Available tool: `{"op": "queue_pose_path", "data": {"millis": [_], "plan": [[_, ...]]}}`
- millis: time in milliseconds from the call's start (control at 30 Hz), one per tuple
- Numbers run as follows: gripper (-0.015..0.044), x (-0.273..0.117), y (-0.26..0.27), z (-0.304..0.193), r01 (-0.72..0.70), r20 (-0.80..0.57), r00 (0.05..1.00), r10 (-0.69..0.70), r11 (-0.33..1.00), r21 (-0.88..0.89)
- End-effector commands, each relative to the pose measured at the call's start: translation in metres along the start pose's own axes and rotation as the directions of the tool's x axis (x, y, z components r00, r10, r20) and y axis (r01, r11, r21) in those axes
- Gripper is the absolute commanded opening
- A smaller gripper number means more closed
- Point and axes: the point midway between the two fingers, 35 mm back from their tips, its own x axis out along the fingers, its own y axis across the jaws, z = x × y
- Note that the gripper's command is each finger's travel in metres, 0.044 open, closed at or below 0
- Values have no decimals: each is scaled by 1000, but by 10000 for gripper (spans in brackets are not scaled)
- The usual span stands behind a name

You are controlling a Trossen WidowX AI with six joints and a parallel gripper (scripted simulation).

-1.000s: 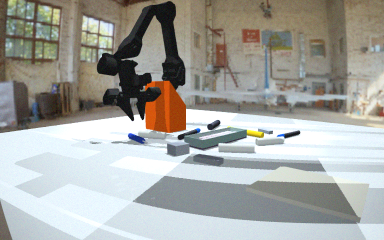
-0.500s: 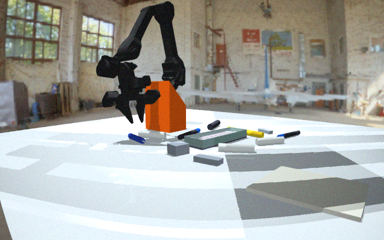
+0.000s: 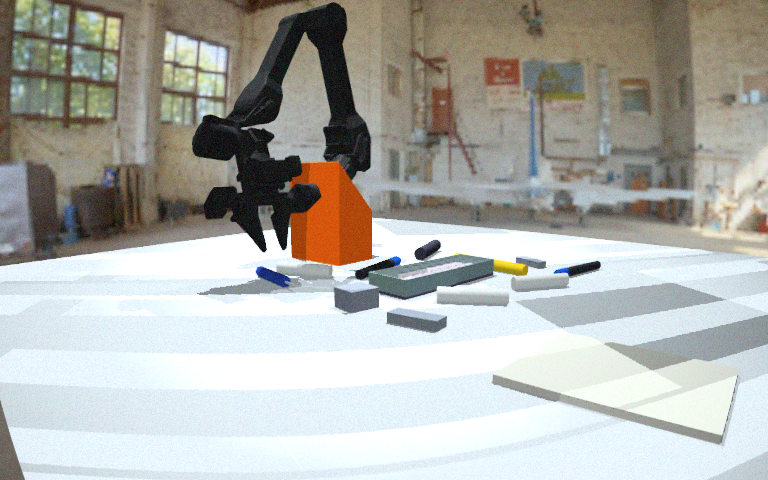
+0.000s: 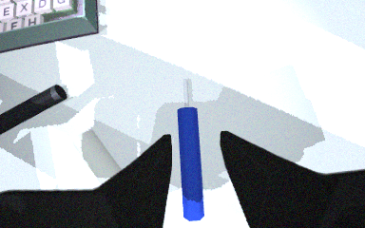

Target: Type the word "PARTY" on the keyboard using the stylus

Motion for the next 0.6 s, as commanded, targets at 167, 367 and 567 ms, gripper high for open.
{"op": "queue_pose_path", "data": {"millis": [167, 367, 567], "plan": [[150, 6, 2, -4, -7, -4, 1000, 7, 1000, 0], [150, 9, 2, -5, -7, -4, 1000, 7, 1000, 0], [150, 12, 2, -7, -7, -4, 1000, 7, 1000, 0]]}}
